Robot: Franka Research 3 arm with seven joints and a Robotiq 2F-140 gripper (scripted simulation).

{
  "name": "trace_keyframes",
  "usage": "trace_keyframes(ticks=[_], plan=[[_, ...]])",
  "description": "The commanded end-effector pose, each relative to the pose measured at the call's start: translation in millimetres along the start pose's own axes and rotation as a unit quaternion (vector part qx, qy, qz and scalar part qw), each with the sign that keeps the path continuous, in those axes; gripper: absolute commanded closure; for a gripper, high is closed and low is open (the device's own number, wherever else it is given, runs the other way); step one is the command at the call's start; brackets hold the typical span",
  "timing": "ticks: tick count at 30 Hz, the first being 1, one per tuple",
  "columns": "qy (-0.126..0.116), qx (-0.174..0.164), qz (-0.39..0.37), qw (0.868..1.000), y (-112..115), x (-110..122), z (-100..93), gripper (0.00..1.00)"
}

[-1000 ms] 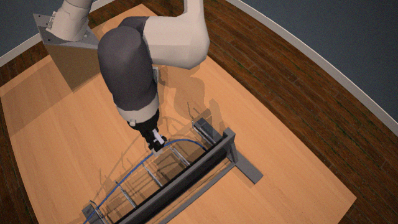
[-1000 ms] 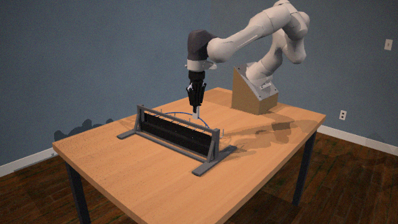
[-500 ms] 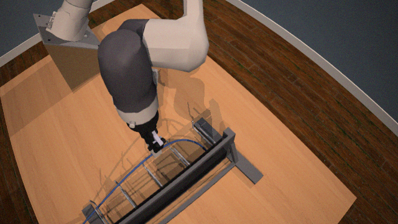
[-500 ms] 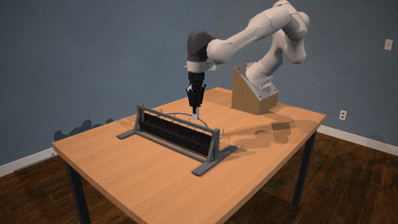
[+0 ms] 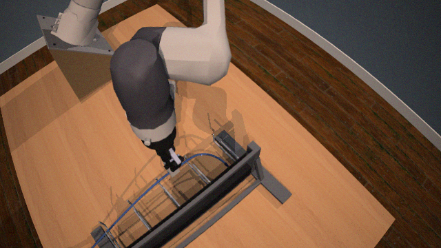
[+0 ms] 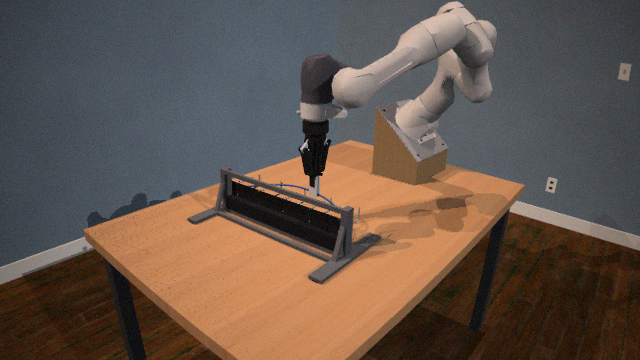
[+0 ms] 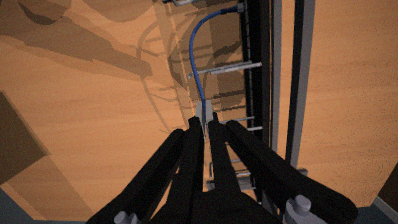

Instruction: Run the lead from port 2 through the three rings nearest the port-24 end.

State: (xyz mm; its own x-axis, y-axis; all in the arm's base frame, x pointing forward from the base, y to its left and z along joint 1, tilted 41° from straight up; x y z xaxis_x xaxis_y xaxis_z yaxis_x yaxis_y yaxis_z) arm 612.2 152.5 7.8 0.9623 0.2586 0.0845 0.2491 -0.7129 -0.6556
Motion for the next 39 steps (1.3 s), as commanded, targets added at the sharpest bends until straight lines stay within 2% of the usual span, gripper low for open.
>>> trace_keyframes(ticks=[1,24,39], plan=[[0.003,0.000,-0.003,1.000,-2,3,4.6,1.00],[0.003,0.000,-0.003,1.000,-2,3,27.1,1.00],[0.003,0.000,-0.003,1.000,-2,3,34.3,1.00]])
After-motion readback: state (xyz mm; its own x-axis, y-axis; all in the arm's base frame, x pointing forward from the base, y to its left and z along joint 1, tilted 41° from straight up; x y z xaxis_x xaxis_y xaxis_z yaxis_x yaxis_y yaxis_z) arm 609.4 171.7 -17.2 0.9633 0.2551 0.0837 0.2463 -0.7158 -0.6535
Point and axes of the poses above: the point where the finger pads meet when closed, its own z axis out along the fingers, its own x axis across the jaws, y = z × x, the point moved 4 cm from there along -z, back along the fingers, and after that the axes turned 4 degrees about -z, right-handed, at the moved point
